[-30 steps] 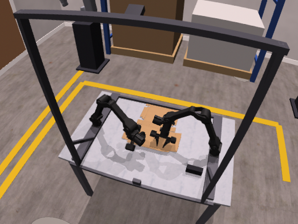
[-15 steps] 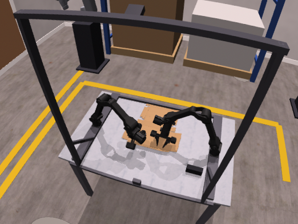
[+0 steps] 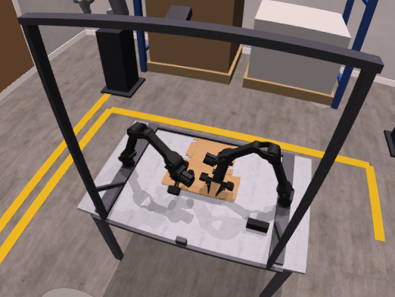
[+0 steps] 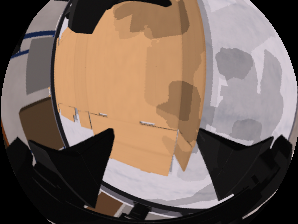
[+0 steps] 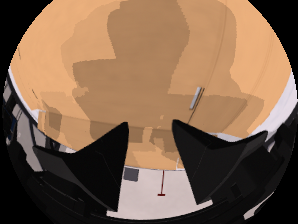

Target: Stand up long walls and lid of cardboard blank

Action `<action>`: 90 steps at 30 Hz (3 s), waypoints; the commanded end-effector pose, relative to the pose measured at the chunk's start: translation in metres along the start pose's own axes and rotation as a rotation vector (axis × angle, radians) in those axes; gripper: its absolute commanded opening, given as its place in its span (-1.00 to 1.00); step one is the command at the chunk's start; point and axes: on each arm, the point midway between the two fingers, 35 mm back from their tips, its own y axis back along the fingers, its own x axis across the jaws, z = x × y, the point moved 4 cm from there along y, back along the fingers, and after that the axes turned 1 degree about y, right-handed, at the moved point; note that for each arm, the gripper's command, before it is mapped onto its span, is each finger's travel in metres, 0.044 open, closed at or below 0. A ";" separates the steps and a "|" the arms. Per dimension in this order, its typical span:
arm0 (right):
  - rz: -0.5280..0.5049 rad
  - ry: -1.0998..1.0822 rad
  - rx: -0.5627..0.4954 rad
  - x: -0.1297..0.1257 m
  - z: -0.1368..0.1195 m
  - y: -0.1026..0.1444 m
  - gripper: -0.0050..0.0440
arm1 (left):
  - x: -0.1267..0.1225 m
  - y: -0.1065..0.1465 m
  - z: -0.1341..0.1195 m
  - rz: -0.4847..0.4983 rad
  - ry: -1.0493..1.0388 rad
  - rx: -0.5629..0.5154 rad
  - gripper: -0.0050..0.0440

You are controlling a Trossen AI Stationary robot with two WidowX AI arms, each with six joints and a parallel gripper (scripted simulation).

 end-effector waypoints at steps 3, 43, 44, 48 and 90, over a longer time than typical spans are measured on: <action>-0.131 -0.063 -0.049 -0.033 0.024 -0.036 0.00 | 0.022 0.005 0.001 0.016 0.023 -0.015 0.83; -0.036 -0.017 -0.025 -0.009 0.009 -0.012 0.10 | -0.047 0.060 0.000 0.010 0.023 -0.015 0.73; -0.039 -0.018 -0.026 -0.007 0.008 -0.010 0.20 | -0.047 0.060 0.000 0.010 0.023 -0.015 0.64; -0.048 -0.023 -0.028 -0.002 0.004 -0.004 0.39 | -0.047 0.060 0.000 0.010 0.023 -0.015 0.44; 0.029 -0.989 -0.353 -0.108 -0.073 0.130 0.98 | 0.036 -0.002 0.032 -0.224 1.011 0.151 -0.39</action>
